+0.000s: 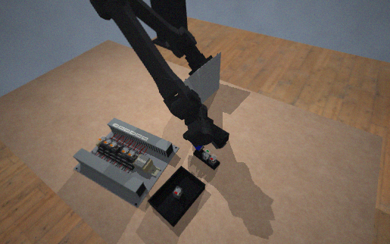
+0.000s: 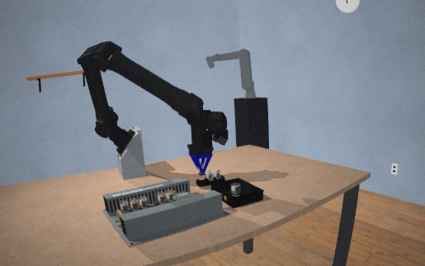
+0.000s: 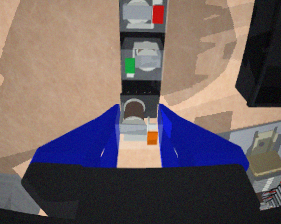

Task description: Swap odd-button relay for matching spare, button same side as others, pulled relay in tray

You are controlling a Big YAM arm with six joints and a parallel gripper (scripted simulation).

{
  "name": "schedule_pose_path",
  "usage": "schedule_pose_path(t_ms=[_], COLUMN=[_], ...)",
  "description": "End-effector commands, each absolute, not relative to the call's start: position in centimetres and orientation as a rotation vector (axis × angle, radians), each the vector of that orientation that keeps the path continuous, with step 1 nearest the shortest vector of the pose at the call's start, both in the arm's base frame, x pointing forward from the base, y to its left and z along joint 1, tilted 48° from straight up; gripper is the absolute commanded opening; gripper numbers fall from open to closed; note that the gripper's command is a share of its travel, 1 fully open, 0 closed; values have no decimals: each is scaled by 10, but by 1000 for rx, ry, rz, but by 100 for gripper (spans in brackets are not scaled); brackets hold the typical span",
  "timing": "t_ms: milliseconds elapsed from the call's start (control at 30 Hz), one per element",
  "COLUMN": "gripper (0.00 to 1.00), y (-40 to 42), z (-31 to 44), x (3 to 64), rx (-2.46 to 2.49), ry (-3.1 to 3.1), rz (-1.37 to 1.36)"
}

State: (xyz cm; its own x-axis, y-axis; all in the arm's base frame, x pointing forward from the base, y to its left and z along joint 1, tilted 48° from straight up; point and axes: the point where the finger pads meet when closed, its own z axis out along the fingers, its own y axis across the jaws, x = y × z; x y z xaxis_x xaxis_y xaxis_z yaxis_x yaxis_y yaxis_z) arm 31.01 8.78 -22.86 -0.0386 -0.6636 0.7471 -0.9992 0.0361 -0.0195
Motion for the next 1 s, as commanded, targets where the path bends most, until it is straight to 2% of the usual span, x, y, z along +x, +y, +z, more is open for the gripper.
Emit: schedule_pose_path(t_ms=[0,967], gripper=[0,0], y=[110,154], z=[-221,-187], x=[332,334], rx=[1701,1711], ry=[-1811,-1814], rz=[796,799])
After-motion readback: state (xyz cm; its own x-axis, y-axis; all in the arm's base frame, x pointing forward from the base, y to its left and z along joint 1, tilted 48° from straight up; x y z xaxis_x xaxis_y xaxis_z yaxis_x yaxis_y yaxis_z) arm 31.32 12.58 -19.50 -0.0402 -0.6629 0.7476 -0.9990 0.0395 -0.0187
